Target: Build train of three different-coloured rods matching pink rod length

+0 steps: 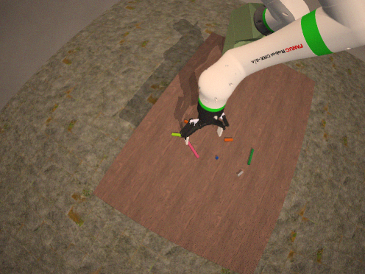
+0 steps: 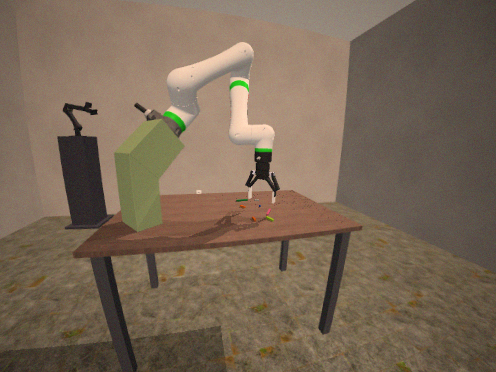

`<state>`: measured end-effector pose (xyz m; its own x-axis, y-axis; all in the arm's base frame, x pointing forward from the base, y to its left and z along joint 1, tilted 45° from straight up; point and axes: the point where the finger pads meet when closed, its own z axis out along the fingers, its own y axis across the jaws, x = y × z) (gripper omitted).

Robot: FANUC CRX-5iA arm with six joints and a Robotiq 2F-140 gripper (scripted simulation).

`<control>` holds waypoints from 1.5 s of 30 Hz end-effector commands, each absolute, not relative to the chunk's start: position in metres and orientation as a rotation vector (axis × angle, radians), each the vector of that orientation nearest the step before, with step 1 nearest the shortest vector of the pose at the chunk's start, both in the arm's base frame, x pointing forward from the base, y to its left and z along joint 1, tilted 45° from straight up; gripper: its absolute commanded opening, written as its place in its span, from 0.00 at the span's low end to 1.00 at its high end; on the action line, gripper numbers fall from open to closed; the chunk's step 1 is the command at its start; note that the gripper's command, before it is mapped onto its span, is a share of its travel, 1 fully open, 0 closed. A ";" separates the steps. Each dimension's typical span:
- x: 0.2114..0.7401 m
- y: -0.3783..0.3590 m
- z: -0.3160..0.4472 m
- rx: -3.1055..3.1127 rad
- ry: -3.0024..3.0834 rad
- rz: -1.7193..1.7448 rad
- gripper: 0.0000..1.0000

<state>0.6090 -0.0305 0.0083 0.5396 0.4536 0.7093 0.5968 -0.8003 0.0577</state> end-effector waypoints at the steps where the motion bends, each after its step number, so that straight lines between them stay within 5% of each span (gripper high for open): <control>1: 0.609 -0.031 0.008 -2.585 -0.892 -1.107 1.00; 45: 0.611 -0.014 0.026 -2.605 -0.577 -1.038 1.00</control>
<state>0.6096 -0.0231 0.0153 0.5867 0.3787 0.7158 0.5465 -0.8374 -0.0049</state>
